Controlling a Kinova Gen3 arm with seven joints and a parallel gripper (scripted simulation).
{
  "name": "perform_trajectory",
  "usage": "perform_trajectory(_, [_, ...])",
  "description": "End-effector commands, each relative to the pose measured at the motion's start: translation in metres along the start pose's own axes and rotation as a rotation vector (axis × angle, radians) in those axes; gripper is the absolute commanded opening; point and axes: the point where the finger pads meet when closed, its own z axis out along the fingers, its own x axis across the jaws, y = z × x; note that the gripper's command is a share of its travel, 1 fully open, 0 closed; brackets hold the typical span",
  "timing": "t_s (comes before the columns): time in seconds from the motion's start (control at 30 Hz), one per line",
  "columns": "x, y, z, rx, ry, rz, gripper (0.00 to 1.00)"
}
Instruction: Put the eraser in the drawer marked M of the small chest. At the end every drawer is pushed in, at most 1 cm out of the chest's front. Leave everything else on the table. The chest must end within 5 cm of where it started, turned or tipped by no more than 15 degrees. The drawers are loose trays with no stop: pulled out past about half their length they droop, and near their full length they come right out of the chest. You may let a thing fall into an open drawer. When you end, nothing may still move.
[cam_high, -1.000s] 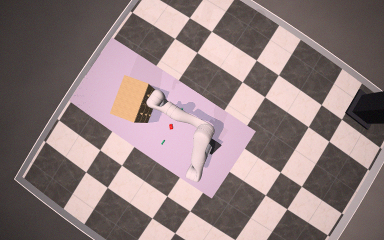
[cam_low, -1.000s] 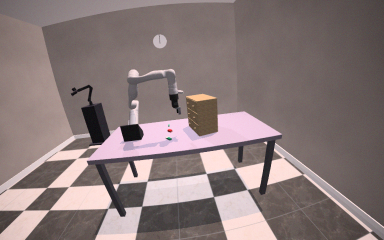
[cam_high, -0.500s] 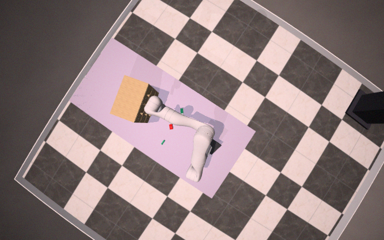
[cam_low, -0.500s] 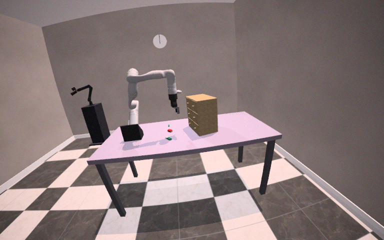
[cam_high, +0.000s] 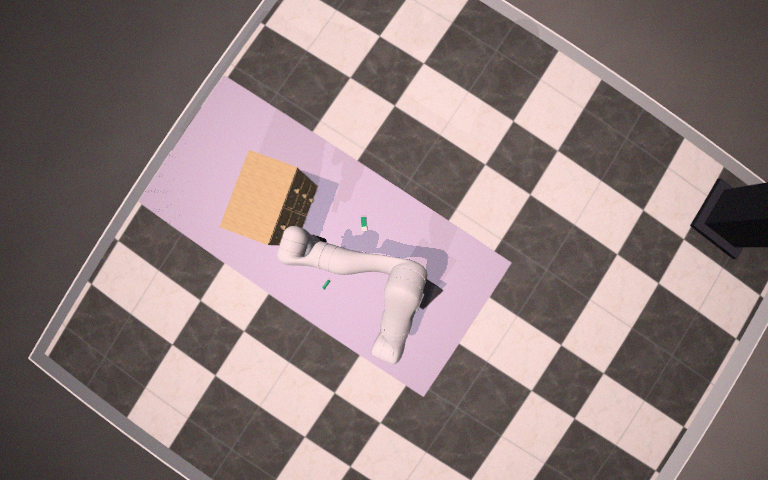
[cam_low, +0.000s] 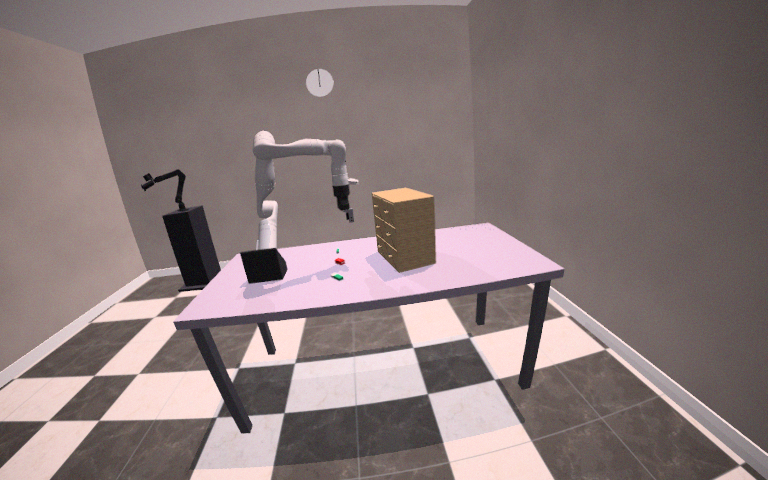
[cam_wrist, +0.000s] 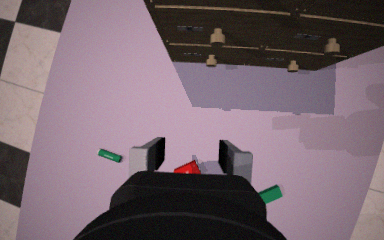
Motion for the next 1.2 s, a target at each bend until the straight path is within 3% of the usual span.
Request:
perform_trajectory(0.0, [-0.0091,0.0001,-0.0032,0.007,0.006,0.003,1.00])
perform_trajectory(1.17, [-0.0094,-0.0012,-0.0012,0.030,0.006,0.004,1.00])
